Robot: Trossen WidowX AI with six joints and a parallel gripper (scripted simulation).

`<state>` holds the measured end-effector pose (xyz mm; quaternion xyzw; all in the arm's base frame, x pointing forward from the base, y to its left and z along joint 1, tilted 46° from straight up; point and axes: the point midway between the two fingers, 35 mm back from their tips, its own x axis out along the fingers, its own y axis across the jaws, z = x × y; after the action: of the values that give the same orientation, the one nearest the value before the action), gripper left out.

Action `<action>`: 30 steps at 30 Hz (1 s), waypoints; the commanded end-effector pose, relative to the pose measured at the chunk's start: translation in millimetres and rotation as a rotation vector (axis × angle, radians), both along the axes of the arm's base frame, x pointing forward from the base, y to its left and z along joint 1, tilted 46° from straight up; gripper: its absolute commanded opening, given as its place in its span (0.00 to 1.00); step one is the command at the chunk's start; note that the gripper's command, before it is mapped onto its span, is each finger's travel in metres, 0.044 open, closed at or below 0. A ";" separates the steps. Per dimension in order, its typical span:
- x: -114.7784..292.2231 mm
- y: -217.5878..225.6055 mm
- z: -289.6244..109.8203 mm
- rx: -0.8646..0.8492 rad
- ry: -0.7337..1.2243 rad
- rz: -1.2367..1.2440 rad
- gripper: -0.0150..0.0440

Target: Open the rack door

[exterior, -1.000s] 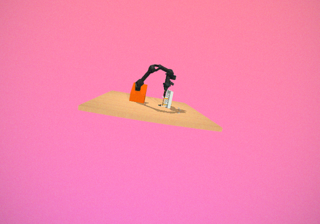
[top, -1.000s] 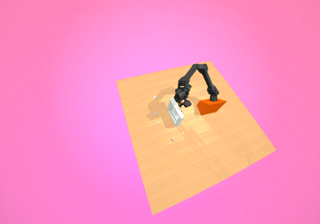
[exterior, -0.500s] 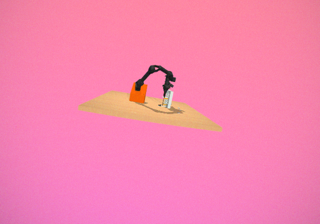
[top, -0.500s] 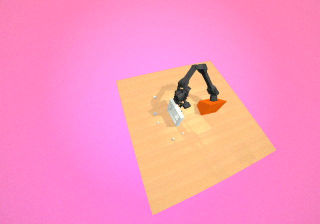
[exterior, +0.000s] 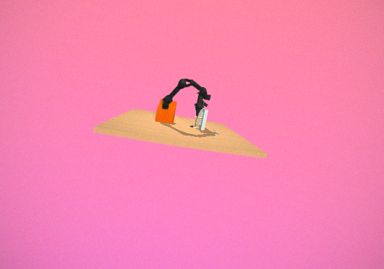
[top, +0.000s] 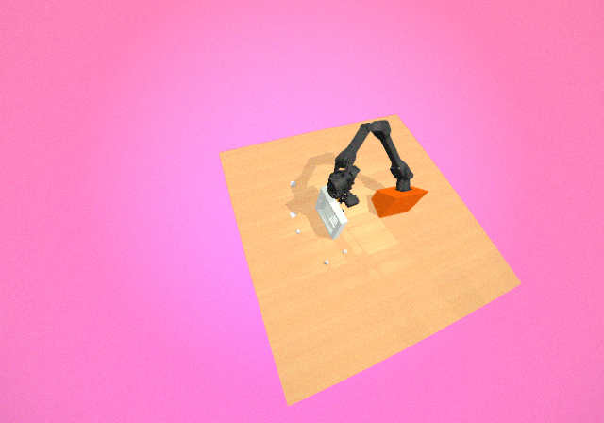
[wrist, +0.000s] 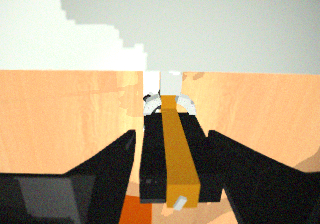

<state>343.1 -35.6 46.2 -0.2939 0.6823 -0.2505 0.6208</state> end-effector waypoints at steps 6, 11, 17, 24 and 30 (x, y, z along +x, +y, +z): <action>-1.1 -1.1 -0.8 -0.004 0.006 0.005 0.41; -1.1 -1.1 -0.8 -0.004 0.006 0.005 0.36; -1.1 -1.1 -0.8 -0.004 0.006 0.005 0.30; -1.1 -1.0 -0.8 -0.013 -0.117 -0.114 0.30; -1.1 -1.0 -0.9 -0.030 -0.328 -0.321 0.30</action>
<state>342.5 -36.3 45.7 -0.1860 0.6300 -0.3625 0.6612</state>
